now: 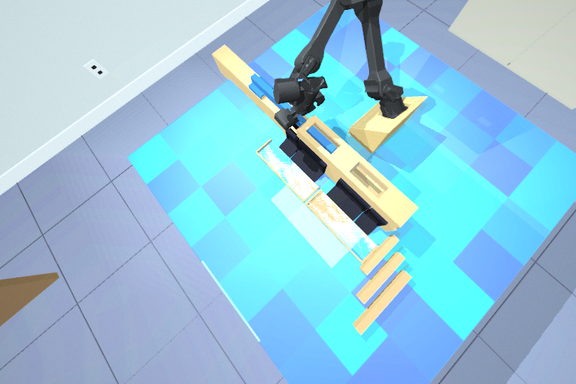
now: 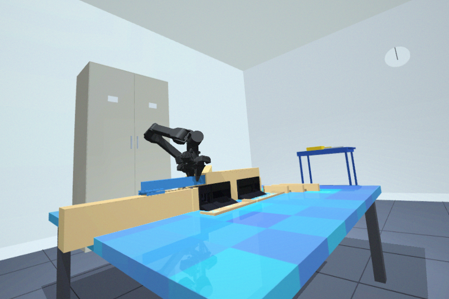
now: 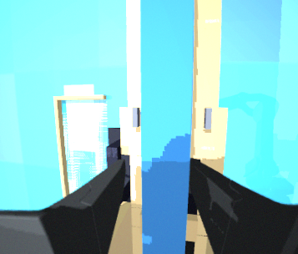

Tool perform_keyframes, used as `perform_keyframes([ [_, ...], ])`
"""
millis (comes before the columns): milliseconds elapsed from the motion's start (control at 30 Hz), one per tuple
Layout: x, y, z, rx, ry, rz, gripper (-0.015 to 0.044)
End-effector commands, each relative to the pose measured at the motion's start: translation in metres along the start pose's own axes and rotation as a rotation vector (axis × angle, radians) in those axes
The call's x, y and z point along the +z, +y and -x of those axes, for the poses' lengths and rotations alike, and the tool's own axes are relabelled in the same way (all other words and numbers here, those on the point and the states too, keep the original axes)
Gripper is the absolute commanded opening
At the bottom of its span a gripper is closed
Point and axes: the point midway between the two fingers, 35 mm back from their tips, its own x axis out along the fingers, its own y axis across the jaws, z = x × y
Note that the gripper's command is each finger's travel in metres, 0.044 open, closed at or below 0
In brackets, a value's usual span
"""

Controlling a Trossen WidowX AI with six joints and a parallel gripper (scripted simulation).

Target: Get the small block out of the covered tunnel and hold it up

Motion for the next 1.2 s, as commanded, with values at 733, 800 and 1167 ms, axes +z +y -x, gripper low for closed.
perform_keyframes([
  [733,0.042,-0.001,-0.012,-0.002,0.004,0.001,0.0],
  [800,0.049,-0.002,-0.014,-0.002,0.002,0.002,0.0],
  [1167,0.06,-0.004,-0.016,0.0,-0.002,0.004,0.0],
])
